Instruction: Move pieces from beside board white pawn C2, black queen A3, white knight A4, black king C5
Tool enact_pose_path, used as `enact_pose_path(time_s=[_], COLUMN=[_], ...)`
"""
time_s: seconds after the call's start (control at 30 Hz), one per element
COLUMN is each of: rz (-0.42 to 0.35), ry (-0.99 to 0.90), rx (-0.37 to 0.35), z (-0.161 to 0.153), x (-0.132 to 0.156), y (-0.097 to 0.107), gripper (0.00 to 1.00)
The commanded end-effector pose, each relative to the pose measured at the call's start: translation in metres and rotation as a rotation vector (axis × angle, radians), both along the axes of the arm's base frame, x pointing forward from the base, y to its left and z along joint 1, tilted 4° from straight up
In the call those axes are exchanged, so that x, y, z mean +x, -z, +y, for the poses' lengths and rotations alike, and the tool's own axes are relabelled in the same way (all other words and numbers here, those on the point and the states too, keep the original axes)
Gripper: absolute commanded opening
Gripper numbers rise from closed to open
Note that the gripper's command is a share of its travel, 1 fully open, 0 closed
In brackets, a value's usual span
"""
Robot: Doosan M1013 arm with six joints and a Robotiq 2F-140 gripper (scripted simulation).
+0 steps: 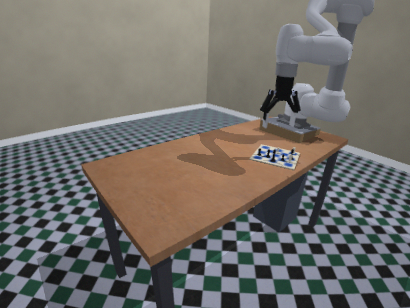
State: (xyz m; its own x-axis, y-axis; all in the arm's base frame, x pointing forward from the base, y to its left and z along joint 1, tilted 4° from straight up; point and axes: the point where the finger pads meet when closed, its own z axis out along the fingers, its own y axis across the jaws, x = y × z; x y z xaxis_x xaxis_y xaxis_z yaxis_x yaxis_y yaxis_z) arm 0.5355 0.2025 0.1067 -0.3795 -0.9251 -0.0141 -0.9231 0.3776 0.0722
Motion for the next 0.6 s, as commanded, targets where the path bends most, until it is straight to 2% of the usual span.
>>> enact_pose_path(time_s=[0.0,0.57], rz=[0.000,0.000], ry=[0.000,0.000], rx=[0.000,0.000], z=[-0.0002,-0.0004], x=[0.0002,0.0006], y=[-0.0043,-0.0095], gripper=[1.00,1.00])
